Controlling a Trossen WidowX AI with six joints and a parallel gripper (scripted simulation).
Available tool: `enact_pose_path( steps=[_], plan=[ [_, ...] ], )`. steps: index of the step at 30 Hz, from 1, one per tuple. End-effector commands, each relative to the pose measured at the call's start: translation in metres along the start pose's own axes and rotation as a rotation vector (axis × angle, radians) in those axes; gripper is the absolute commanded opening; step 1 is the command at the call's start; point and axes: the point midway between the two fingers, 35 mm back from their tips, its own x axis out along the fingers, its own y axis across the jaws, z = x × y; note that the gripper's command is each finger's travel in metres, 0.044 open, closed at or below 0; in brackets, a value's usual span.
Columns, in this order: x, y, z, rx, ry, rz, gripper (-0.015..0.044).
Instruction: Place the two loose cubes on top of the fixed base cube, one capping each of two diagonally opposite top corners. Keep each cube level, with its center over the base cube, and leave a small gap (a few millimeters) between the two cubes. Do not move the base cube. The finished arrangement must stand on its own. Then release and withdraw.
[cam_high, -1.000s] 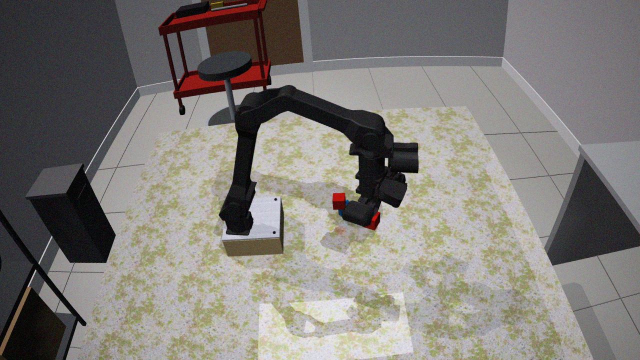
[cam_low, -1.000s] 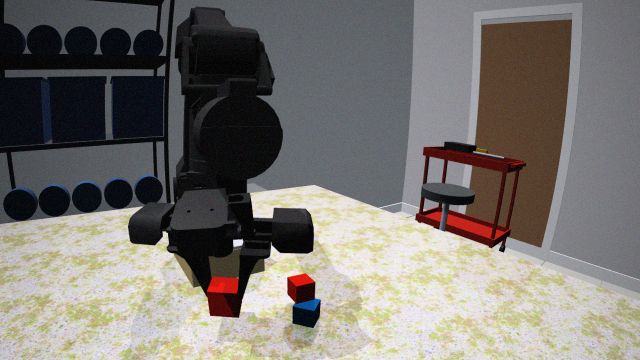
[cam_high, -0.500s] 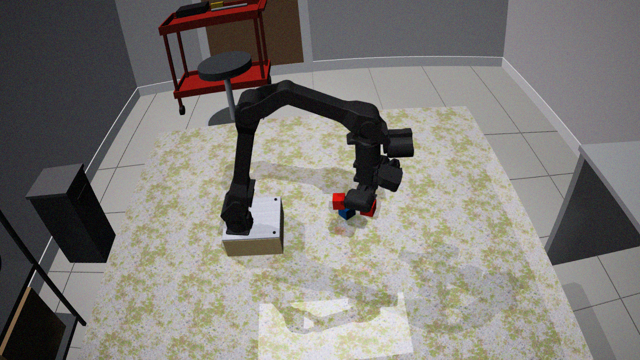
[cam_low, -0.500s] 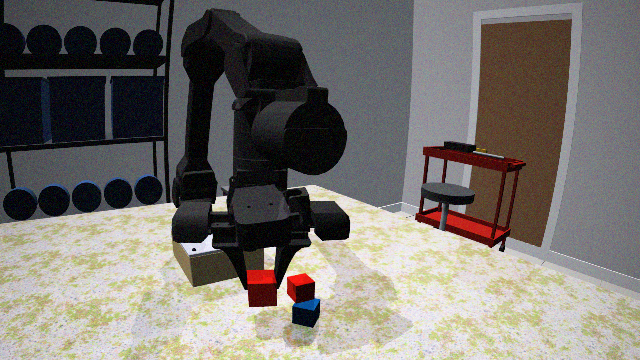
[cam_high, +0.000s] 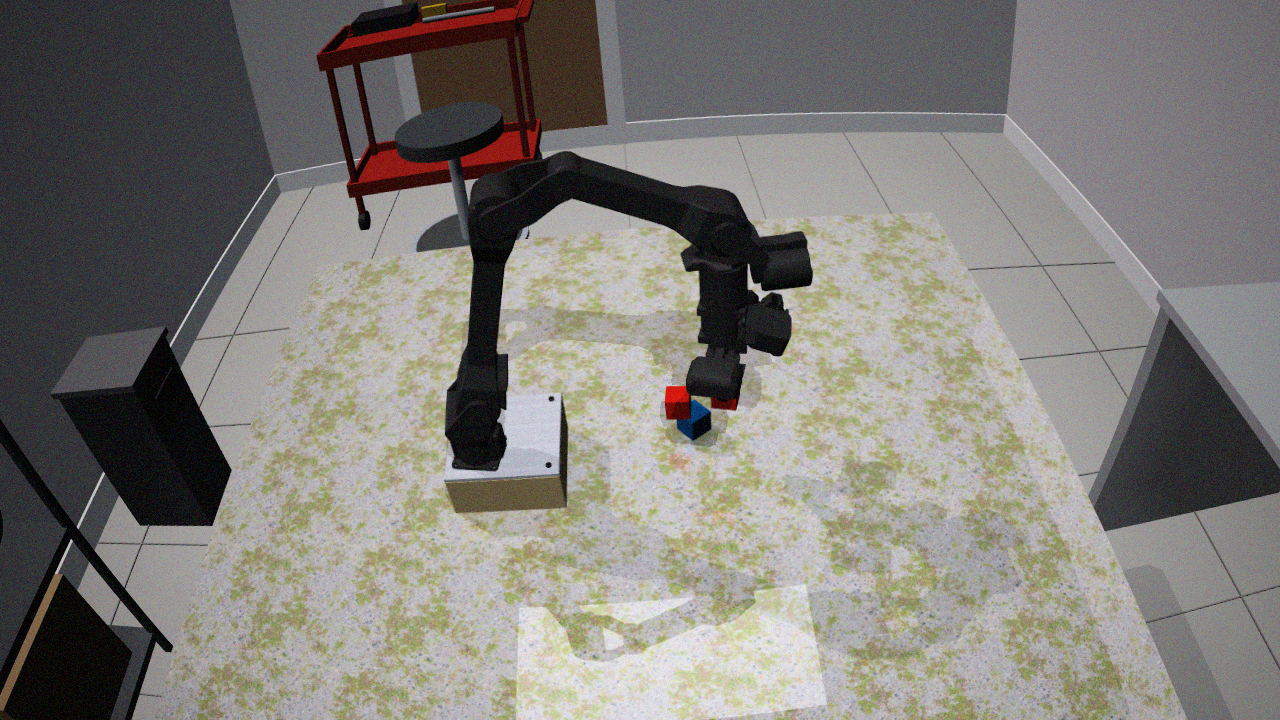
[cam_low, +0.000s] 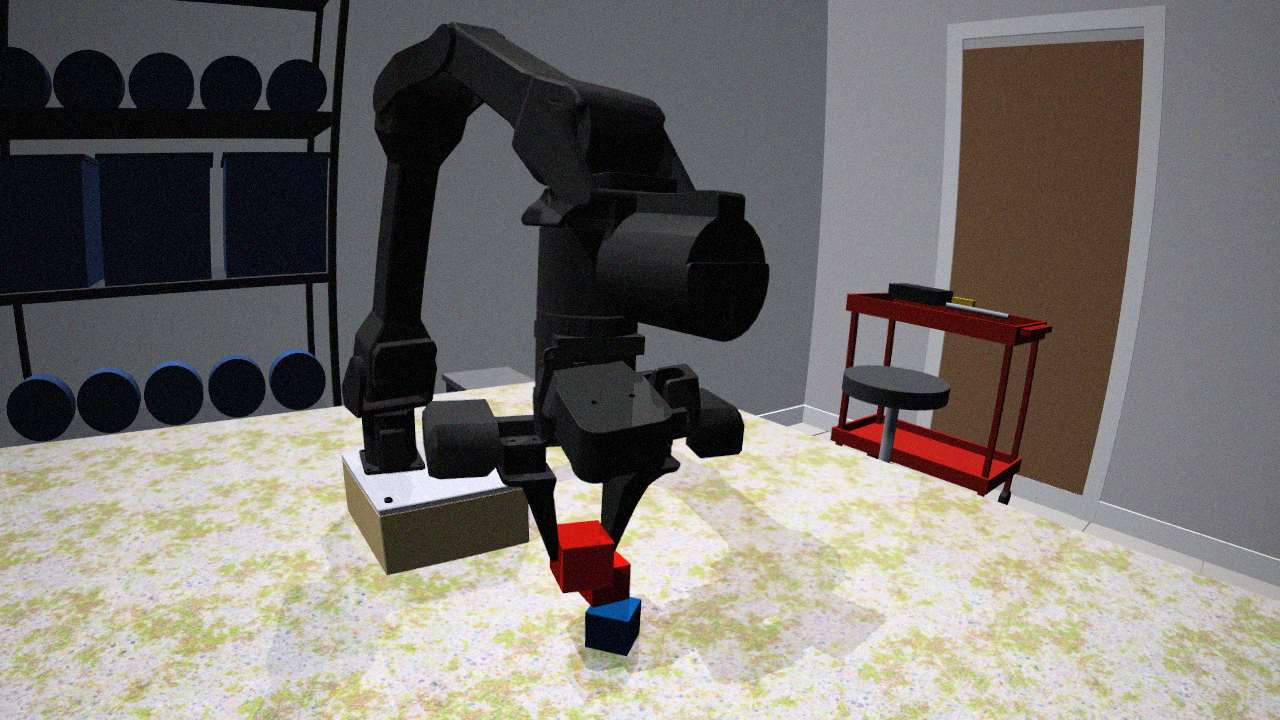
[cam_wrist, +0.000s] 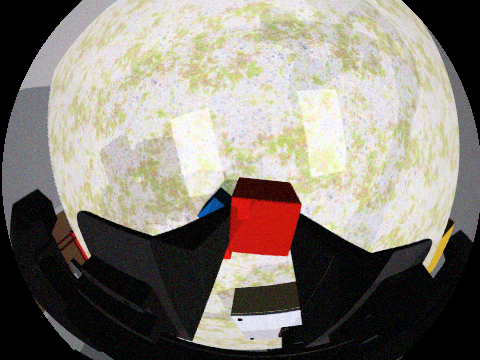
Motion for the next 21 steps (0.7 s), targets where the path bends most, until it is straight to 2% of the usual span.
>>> enact_pose_path(
  steps=[1, 21],
  plan=[
    [0.001, 0.009, -0.006, -0.027, 0.0, 0.002, 0.0105],
    [0.008, 0.047, -0.035, -0.166, 0.003, 0.006, 0.0105]
  ],
)
